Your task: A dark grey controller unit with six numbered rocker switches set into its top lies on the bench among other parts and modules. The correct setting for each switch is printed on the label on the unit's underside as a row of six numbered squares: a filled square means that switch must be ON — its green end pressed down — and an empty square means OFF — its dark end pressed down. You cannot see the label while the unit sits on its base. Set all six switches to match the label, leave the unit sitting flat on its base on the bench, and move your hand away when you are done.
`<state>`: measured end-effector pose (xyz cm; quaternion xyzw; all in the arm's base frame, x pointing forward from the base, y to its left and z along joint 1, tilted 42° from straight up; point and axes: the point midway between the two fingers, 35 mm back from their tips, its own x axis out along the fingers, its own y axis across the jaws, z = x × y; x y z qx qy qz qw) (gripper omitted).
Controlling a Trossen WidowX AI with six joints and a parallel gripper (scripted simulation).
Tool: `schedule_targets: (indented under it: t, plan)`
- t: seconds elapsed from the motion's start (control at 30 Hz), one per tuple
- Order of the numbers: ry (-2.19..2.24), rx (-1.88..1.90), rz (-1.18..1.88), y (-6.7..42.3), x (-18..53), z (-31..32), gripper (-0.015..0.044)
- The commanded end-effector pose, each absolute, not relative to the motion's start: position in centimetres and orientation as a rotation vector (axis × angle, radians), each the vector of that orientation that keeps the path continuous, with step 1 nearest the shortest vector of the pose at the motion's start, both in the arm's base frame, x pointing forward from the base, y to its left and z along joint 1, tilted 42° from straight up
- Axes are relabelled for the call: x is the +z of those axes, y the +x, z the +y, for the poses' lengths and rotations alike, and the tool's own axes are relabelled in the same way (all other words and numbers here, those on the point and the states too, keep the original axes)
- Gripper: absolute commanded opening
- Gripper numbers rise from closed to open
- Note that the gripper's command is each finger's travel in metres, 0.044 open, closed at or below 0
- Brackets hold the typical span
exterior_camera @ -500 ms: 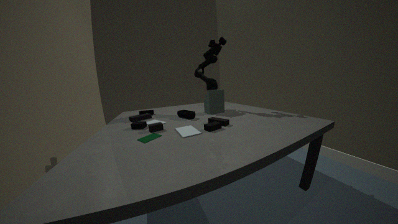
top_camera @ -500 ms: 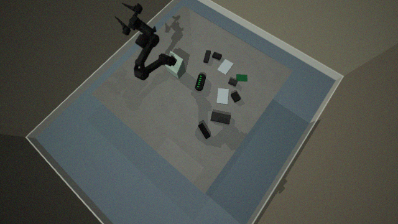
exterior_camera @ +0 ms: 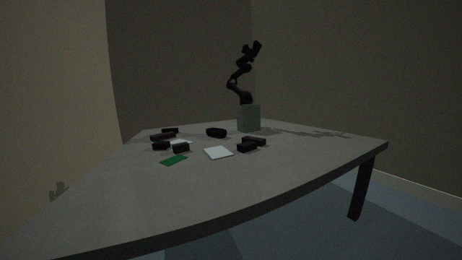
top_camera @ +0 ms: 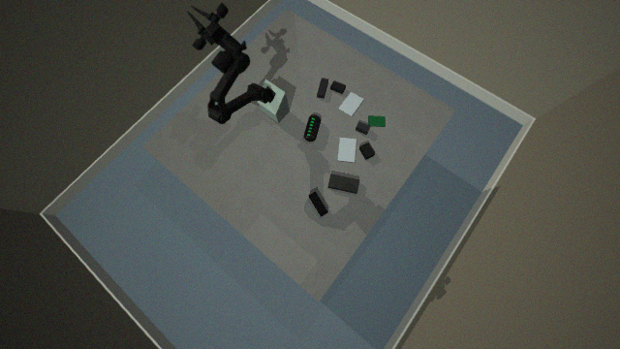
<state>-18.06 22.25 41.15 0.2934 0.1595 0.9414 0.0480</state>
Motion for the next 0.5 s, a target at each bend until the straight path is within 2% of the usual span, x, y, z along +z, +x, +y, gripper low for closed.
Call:
schedule_targets:
  t: [0.0, 0.2, 0.47]
  plan:
    - [0.877, 2.766, 0.453, -17.2, 40.7, 25.1, 0.0000]
    - [0.786, 2.453, 0.412, -13.4, 38.2, 33.1, 0.0000]
    - [0.562, 2.041, 0.357, -5.2, 32.9, 41.8, 0.0000]
